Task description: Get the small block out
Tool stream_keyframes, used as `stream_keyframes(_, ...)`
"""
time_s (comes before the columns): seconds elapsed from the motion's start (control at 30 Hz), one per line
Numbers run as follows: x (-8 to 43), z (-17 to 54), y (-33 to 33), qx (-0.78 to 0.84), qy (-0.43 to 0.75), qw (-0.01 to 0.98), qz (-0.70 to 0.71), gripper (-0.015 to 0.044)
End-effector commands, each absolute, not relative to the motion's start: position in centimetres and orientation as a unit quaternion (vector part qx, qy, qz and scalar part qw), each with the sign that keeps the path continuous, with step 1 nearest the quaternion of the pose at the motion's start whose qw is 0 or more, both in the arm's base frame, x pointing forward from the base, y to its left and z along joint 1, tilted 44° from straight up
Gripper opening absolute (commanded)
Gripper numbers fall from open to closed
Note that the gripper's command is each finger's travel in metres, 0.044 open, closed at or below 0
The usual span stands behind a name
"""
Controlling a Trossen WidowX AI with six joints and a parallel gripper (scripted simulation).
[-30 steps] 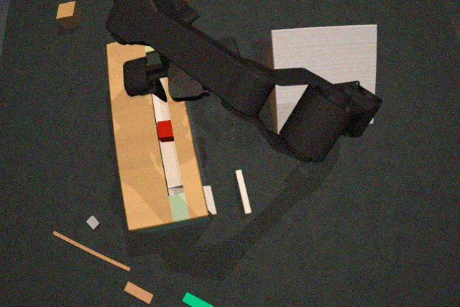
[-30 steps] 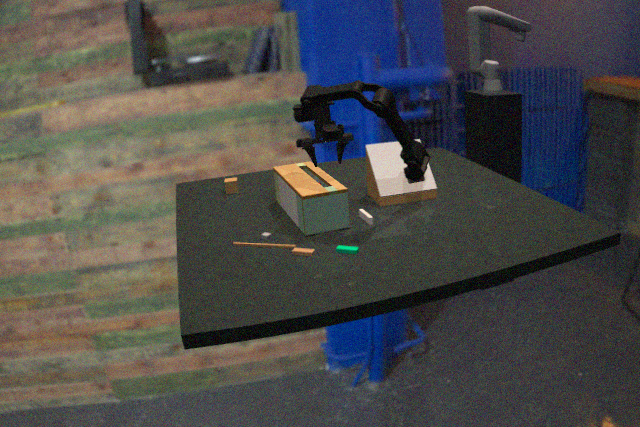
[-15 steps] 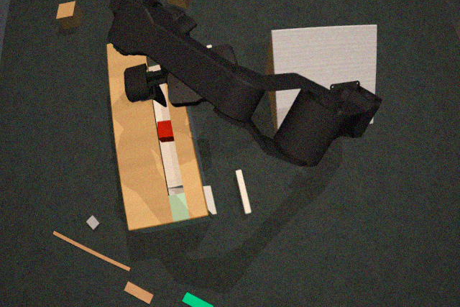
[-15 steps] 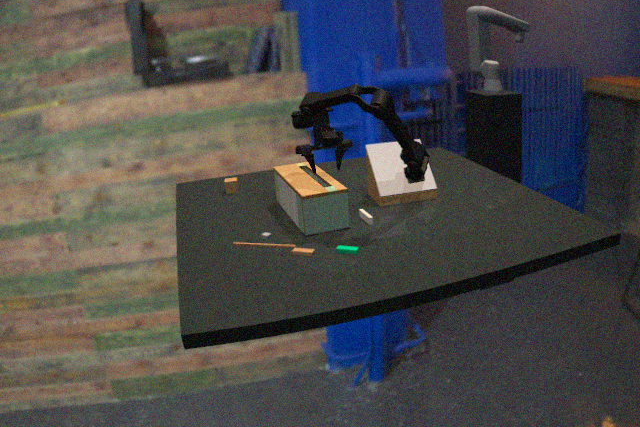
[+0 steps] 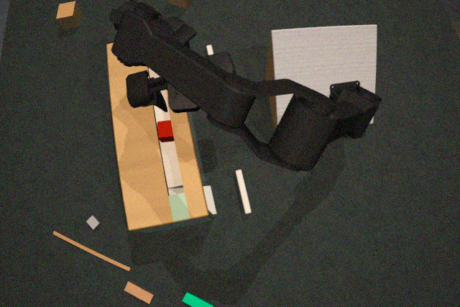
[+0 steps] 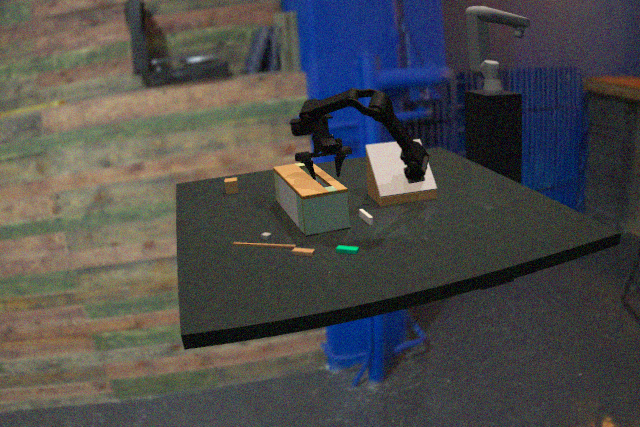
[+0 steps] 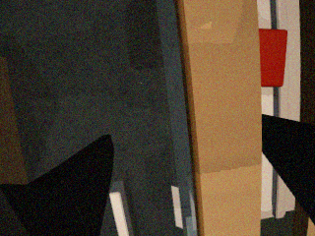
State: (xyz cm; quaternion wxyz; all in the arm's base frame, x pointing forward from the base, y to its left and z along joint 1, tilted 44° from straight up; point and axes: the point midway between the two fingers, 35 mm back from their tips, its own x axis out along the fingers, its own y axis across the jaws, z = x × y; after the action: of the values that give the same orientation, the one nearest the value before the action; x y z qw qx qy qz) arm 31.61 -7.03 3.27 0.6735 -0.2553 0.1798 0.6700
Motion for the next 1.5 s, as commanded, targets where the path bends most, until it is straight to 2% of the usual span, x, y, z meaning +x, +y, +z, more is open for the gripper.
stream_keyframes(0.0, 31.7, 2.7, -6.5, -0.249, 0.180, 0.676, 0.670, 0.0400)
stream_keyframes(1.2, 31.4, 5.4, -2.5, -0.251, 0.179, 0.674, 0.672, 0.0400)
stream_keyframes(1.47, 31.6, 4.5, -3.4, -0.251, 0.179, 0.673, 0.672, 0.0400)
